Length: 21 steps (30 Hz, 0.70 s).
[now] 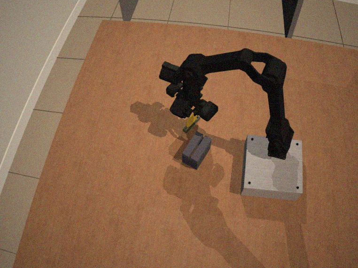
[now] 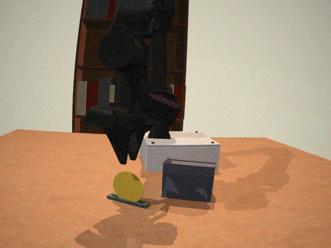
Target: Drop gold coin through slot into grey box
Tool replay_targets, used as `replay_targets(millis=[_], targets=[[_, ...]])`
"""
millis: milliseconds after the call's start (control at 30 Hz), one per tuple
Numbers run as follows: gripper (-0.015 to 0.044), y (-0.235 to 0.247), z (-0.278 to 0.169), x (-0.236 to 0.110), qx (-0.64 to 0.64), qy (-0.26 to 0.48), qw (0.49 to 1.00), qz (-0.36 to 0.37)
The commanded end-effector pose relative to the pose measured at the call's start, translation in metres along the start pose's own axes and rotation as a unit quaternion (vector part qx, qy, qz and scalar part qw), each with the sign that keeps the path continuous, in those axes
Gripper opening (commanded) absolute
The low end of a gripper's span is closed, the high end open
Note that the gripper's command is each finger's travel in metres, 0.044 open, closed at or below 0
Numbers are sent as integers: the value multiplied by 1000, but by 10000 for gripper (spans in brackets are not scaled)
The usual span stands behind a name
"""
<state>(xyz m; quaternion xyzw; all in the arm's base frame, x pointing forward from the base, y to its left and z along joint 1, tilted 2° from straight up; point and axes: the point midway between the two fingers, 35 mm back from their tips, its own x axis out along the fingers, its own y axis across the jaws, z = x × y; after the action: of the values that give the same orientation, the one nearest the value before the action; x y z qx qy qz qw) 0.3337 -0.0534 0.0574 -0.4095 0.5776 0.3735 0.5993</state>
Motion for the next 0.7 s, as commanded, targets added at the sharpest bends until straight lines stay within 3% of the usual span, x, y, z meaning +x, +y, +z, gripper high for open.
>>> replay_targets(millis=[0,667], targets=[[161,1,0,7,-2,-2,1000,2],[161,-1,1,39,-2,-2,1000,2]])
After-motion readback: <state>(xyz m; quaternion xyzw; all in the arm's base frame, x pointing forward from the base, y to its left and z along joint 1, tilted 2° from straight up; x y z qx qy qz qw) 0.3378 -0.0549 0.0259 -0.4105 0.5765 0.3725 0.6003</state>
